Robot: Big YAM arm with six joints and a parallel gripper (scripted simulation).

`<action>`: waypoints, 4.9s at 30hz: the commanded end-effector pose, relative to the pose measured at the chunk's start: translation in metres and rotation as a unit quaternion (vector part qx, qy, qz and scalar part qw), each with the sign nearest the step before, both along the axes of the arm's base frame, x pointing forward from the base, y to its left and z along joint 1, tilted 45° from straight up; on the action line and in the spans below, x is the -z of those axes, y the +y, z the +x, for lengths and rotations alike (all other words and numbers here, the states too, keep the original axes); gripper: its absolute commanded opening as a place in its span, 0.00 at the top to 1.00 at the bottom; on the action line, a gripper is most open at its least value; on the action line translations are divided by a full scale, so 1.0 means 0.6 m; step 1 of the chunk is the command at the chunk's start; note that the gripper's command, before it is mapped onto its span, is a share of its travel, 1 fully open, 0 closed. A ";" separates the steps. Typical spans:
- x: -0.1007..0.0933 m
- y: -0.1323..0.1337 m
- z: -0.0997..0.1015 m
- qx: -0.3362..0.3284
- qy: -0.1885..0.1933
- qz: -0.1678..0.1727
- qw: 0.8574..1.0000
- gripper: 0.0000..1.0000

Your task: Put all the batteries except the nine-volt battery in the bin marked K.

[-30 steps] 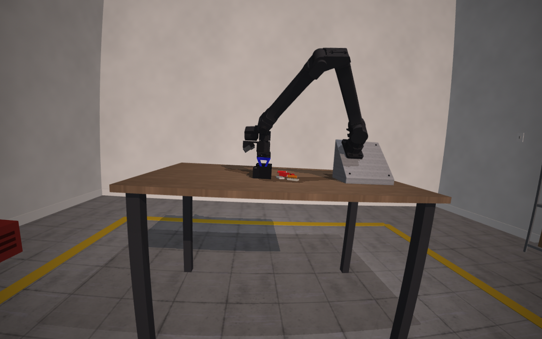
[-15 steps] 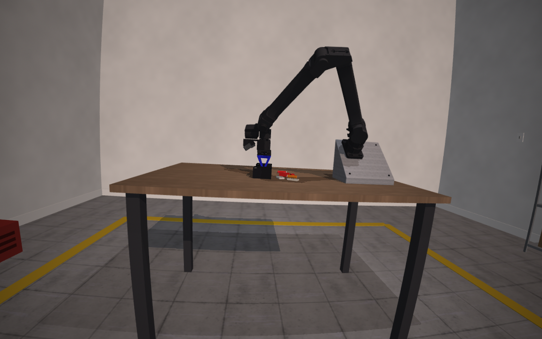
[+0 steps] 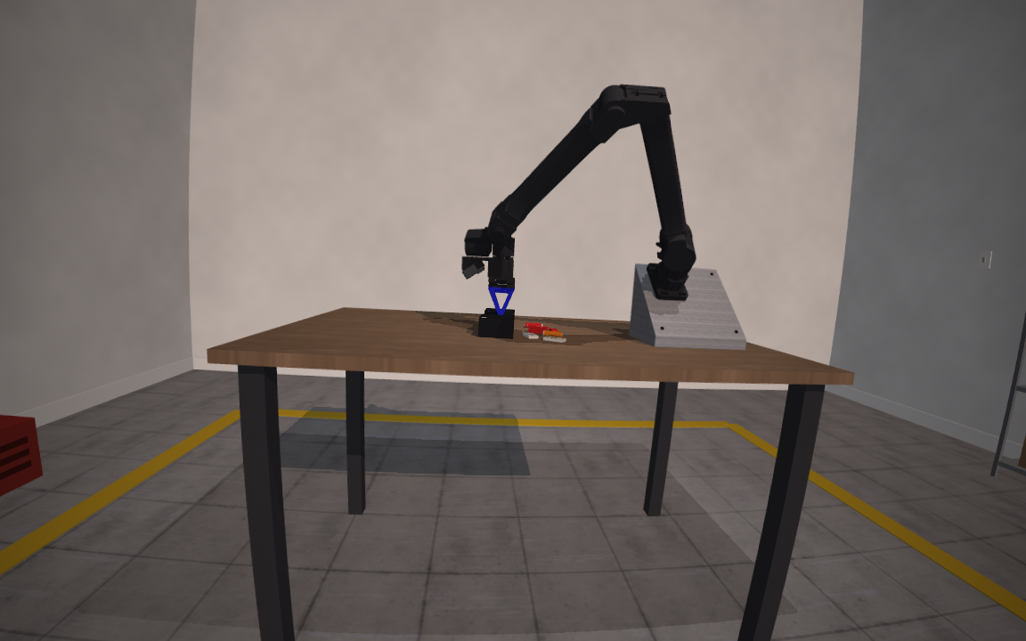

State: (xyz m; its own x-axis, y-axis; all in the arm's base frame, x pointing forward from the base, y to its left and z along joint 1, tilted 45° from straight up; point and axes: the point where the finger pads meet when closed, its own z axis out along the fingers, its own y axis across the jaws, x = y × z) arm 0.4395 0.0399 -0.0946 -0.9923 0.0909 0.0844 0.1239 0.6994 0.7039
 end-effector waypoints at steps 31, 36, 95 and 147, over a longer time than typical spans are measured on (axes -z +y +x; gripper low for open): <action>-0.106 0.005 0.029 -0.001 -0.024 -0.003 1.000 0.92; -0.136 0.035 0.030 -0.001 -0.024 -0.003 1.000 0.92; -0.081 0.113 0.018 -0.001 -0.008 -0.001 1.000 0.92; -0.070 0.102 0.026 0.018 -0.005 -0.001 1.000 0.92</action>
State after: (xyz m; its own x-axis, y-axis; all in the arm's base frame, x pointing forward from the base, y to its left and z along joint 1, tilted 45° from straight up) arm 0.4517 0.1163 -0.0542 -0.9948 0.0830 0.0596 0.1008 0.7033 0.7037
